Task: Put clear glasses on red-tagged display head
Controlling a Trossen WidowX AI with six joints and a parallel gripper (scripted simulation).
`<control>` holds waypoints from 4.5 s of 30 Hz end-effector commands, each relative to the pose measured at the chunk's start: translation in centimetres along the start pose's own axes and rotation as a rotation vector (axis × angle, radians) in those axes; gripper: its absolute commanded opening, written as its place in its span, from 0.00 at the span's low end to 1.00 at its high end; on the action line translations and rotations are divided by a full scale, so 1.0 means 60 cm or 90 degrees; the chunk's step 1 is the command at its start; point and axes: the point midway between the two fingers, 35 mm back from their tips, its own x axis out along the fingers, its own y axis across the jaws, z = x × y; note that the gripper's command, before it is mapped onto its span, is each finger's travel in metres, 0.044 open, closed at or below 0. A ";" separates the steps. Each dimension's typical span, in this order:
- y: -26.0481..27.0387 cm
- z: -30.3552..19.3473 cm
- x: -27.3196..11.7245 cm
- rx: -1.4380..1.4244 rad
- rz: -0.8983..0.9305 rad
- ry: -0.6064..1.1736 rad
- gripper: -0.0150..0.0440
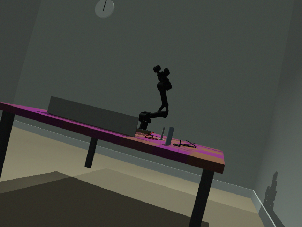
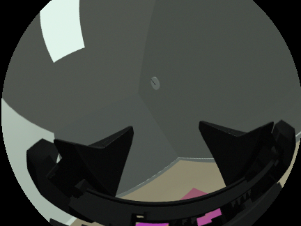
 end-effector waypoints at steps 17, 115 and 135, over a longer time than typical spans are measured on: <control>0.202 0.002 -0.016 -0.154 0.175 -0.075 0.60; 0.362 -0.680 -0.946 -1.052 1.725 0.624 0.46; 0.343 -0.706 -0.962 -1.052 1.725 0.624 0.46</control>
